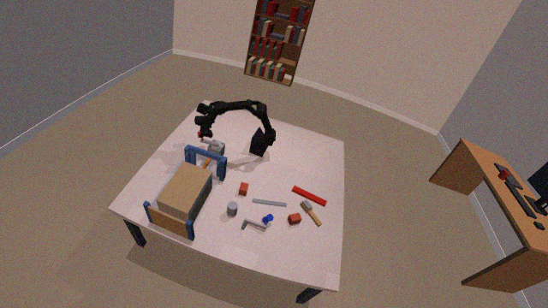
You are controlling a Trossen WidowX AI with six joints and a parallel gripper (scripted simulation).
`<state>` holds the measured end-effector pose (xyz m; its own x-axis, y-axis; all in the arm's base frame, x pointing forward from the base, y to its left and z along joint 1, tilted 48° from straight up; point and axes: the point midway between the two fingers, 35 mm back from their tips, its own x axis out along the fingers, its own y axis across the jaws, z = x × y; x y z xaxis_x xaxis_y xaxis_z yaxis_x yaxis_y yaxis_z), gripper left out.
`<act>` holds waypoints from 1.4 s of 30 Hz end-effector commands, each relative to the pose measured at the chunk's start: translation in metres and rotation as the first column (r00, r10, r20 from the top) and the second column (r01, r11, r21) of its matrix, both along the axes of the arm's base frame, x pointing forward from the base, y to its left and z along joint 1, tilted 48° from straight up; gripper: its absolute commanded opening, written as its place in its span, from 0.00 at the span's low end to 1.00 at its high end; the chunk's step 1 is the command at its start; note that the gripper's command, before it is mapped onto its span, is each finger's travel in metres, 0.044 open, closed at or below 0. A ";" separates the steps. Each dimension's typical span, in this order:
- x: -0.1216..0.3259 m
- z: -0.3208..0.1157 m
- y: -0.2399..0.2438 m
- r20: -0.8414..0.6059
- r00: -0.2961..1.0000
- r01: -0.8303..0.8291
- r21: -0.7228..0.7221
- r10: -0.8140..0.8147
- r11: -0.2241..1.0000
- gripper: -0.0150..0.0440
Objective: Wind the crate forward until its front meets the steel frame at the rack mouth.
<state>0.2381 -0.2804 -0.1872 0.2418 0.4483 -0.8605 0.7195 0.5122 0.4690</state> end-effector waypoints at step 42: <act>0.060 0.026 0.033 0.035 0.999 -0.011 0.020 0.010 1.000 0.25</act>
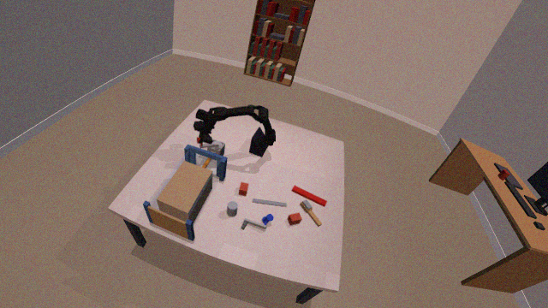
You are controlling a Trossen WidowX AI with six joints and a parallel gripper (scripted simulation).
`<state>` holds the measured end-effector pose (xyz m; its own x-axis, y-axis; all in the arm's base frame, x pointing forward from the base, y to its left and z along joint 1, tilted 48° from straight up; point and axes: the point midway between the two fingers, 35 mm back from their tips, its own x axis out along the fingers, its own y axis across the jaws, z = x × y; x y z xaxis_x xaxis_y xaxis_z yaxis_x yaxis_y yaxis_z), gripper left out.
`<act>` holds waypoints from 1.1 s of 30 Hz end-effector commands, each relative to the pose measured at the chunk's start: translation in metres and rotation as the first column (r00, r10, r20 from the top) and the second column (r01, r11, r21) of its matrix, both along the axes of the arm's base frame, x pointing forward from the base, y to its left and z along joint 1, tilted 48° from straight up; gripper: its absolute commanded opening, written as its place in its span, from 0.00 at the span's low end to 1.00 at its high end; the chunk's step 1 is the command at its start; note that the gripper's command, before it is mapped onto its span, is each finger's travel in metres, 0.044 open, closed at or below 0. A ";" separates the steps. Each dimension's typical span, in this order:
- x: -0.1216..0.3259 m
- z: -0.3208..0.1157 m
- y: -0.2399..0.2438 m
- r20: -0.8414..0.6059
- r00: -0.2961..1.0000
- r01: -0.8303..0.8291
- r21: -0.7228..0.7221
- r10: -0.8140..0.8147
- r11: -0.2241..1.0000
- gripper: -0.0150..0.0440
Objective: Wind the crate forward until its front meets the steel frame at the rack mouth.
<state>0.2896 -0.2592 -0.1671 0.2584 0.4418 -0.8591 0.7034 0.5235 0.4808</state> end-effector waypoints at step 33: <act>0.025 0.032 0.039 0.011 1.000 -0.002 0.033 0.001 0.999 0.25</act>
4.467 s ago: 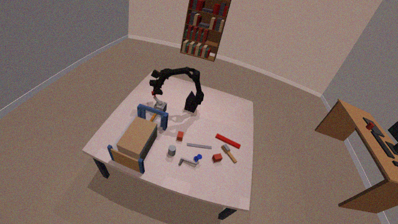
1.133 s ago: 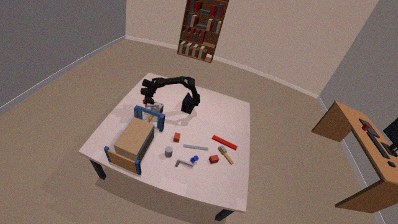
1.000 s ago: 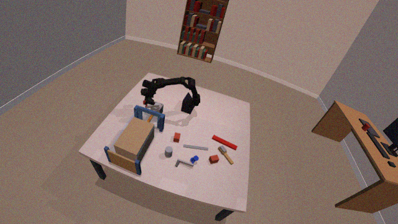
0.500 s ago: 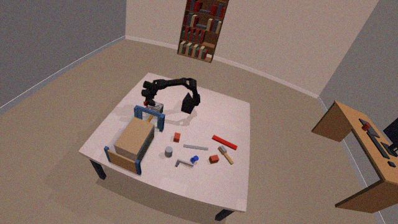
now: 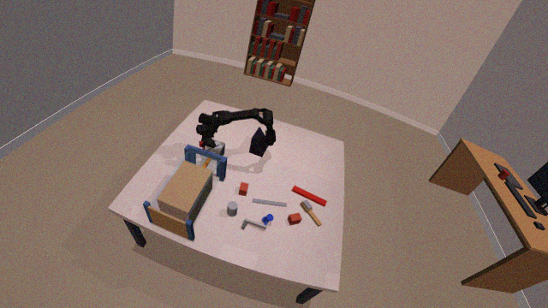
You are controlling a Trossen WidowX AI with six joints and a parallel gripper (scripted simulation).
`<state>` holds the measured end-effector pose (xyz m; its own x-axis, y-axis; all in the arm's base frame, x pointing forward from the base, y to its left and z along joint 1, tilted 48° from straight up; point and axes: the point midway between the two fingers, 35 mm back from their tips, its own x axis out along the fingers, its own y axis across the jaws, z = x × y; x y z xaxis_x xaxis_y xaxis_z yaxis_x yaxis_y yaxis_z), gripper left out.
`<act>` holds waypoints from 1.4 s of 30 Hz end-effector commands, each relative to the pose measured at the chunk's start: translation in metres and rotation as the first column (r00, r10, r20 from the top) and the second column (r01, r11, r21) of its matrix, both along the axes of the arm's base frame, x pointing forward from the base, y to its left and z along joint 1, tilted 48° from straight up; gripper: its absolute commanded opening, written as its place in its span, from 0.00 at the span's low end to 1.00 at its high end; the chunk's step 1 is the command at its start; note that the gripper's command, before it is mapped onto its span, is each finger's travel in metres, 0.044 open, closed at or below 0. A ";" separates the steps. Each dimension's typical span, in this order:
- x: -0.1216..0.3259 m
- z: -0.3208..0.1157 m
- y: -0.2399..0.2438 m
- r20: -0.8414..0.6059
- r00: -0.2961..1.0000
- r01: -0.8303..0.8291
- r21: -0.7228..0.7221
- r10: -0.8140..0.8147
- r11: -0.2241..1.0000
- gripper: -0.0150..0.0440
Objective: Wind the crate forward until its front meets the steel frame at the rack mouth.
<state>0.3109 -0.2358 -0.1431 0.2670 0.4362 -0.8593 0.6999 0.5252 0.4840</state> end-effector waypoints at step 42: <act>0.001 0.045 0.050 0.001 1.000 -0.003 0.042 0.003 0.999 0.25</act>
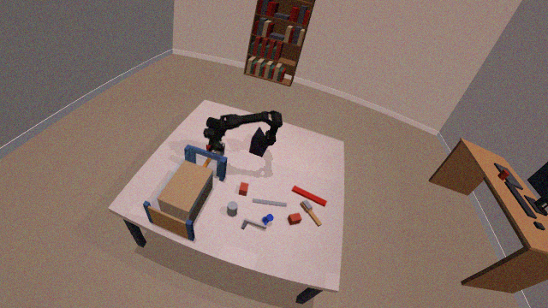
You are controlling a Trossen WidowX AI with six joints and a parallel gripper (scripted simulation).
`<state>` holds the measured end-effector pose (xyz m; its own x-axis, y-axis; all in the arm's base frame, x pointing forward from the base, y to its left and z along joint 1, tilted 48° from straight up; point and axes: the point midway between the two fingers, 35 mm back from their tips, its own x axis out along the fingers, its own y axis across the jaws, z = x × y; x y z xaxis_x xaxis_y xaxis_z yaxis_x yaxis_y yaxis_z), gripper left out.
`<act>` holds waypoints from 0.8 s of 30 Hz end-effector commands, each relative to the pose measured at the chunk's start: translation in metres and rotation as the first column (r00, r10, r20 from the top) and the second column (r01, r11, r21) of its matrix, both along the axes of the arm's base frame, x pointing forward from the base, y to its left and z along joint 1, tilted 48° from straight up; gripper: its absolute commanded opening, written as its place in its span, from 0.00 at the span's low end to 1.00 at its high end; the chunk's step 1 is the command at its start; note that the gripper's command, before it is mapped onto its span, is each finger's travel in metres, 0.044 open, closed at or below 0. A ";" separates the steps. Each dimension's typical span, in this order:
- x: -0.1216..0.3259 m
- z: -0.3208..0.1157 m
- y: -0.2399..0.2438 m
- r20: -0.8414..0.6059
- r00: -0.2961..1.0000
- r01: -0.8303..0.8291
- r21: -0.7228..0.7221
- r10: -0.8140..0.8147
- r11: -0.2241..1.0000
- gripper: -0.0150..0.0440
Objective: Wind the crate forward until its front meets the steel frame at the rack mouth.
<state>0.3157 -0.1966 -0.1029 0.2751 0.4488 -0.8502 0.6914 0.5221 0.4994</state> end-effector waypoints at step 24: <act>-0.017 0.024 0.029 -0.013 1.000 0.001 0.030 -0.001 1.000 0.25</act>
<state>0.3057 -0.1774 -0.0826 0.2771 0.4548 -0.8464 0.6899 0.5190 0.5047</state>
